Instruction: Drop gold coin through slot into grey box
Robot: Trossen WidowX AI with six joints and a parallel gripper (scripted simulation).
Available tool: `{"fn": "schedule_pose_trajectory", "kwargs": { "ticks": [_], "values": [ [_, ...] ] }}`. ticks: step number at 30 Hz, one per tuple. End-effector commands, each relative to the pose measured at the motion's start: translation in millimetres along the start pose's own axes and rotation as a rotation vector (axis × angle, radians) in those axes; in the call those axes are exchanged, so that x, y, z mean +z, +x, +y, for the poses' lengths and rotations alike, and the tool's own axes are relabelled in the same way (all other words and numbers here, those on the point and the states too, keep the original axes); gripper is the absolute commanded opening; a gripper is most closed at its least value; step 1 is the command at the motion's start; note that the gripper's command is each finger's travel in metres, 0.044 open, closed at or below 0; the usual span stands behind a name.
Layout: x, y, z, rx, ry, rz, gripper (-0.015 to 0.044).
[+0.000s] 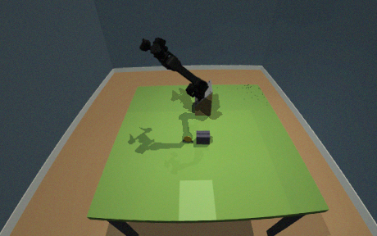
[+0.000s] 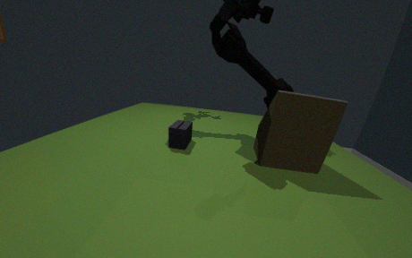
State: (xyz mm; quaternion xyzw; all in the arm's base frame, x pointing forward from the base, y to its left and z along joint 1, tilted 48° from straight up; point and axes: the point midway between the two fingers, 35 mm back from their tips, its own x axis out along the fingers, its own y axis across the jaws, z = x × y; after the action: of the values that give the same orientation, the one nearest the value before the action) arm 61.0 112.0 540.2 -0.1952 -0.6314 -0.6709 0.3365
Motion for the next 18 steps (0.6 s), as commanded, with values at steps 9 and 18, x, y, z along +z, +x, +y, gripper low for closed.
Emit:
{"fn": "schedule_pose_trajectory", "kwargs": {
  "ticks": [9,18],
  "values": [
    [-47,75,-49,-0.111,-0.096,0.256,0.0164],
    [-155,117,-112,-0.144,-0.349,0.727,0.0161]
  ]
}}
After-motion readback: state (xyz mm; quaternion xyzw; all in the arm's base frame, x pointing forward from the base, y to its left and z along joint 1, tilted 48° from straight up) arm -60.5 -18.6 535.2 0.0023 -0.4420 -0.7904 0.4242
